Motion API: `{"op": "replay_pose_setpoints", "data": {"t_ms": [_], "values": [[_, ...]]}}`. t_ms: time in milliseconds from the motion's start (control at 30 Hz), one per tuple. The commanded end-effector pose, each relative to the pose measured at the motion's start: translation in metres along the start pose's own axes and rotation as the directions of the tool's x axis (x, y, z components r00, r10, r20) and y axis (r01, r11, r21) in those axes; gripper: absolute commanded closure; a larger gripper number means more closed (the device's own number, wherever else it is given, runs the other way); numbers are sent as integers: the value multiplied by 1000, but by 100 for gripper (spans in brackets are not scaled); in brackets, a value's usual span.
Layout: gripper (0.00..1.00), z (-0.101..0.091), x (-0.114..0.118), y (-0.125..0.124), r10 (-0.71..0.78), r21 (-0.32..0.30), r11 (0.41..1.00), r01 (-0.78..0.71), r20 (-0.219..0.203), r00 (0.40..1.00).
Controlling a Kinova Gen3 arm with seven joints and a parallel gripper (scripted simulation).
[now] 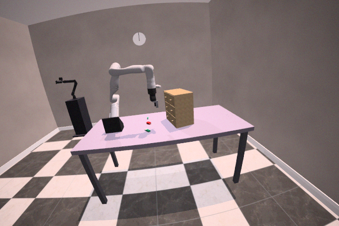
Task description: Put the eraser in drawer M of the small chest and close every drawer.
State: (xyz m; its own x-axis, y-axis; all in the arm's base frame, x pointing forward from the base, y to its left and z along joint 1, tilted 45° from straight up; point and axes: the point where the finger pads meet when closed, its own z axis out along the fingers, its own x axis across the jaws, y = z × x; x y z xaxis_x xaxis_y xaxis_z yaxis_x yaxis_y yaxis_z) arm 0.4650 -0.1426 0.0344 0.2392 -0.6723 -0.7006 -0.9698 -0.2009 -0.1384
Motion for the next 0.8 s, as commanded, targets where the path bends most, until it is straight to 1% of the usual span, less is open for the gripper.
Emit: {"op": "replay_pose_setpoints", "data": {"t_ms": [0,600,767], "values": [[0,2,0,-2,-12,2,1000,12,-5,1000],[0,4,0,-3,-12,34,999,12,-5,1000],[0,6,1,-6,-12,62,998,12,-6,1000]]}}
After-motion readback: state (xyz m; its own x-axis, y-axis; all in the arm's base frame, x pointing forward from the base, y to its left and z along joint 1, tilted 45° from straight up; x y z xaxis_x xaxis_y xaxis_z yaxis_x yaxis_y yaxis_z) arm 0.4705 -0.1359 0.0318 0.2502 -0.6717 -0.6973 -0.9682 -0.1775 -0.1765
